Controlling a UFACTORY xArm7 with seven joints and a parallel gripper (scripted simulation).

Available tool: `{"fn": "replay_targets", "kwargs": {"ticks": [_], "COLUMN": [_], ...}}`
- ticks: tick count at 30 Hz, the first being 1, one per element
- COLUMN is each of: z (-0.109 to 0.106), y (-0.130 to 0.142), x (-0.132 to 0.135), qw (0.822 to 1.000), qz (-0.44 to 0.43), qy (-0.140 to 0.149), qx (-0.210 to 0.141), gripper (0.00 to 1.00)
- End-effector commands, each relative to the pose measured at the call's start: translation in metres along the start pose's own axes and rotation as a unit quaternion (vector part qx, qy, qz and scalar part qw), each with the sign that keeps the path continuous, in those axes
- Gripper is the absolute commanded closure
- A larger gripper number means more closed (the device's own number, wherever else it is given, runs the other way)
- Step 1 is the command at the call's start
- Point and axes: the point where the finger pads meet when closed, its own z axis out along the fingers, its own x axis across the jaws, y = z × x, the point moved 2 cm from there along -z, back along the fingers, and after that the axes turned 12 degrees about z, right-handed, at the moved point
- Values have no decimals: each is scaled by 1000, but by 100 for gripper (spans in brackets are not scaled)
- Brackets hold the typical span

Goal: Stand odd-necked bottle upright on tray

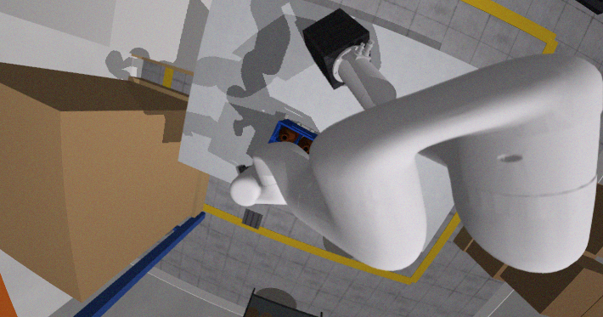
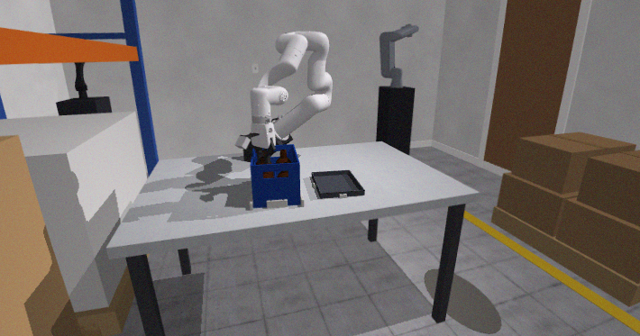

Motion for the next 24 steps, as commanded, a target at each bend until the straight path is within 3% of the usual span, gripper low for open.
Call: {"fn": "replay_targets", "kwargs": {"ticks": [1,19,20,24], "z": [-1,-1,-1,-1], "y": [-1,-1,-1,-1], "x": [0,0,0,0], "qw": [1000,1000,1000,1000], "qz": [0,0,0,0], "qy": [0,0,0,0], "qx": [2,2,2,2], "gripper": [100,100,35,35]}}
